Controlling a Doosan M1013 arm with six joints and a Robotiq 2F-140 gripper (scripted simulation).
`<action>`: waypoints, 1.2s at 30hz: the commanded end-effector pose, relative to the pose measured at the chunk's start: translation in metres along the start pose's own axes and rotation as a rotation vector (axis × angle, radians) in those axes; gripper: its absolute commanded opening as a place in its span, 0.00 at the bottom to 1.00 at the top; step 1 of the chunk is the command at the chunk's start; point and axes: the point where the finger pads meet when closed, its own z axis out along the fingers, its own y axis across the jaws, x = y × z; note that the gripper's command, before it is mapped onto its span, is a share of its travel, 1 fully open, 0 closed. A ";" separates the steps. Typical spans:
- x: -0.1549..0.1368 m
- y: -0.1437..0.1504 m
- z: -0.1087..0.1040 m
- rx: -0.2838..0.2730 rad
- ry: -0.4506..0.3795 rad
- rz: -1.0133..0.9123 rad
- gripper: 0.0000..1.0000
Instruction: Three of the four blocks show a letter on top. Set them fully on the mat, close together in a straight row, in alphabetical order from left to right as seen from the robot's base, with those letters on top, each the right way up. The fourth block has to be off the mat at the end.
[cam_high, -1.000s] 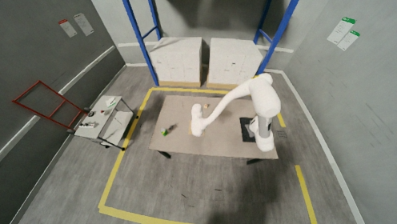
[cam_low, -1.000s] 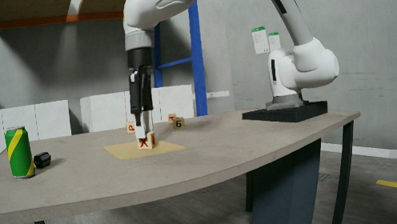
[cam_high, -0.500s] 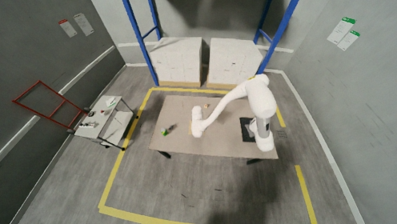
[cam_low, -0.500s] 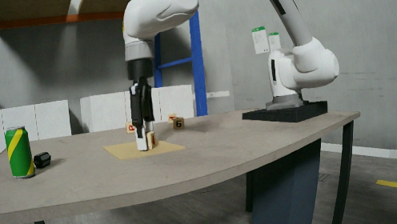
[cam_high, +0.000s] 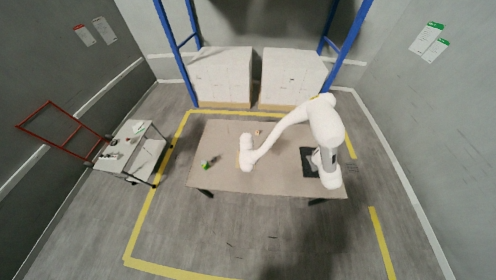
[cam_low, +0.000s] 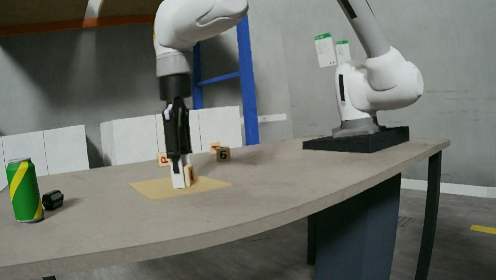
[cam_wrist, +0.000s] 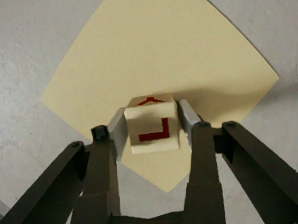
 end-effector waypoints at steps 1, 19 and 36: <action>0.000 0.000 -0.001 0.001 0.001 0.000 0.44; 0.000 0.000 -0.001 0.001 0.001 0.000 0.33; 0.000 0.000 -0.001 0.001 0.001 0.000 0.33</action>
